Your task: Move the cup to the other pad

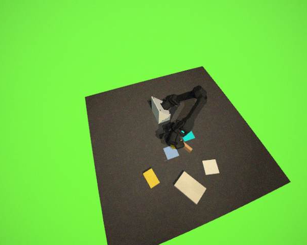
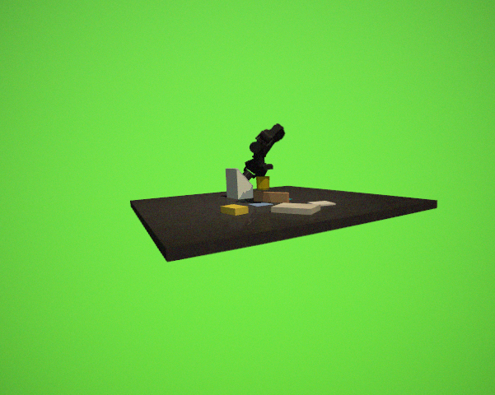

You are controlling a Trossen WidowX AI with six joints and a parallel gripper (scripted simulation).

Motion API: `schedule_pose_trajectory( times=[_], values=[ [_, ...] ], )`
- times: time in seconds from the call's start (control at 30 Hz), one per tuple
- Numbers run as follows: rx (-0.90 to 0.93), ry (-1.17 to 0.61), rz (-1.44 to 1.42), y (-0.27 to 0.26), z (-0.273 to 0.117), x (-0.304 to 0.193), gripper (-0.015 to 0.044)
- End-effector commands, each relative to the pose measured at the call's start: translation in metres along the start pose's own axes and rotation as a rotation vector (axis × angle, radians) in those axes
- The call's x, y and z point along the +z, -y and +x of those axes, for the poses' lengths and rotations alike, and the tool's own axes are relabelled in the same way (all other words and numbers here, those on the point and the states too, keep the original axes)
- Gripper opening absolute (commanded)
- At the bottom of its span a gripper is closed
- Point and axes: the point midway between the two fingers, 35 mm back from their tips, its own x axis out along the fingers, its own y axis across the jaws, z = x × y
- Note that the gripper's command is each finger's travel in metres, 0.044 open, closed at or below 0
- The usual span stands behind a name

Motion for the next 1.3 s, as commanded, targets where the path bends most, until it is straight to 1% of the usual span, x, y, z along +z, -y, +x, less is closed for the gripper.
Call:
schedule_pose_trajectory(
  times=[0.0, 1.27],
  values=[
    [0.011, 0.004, -0.004, 0.001, -0.002, -0.007, 0.0000],
    [0.009, 0.001, -0.003, 0.034, -0.002, -0.071, 0.0000]
  ],
)
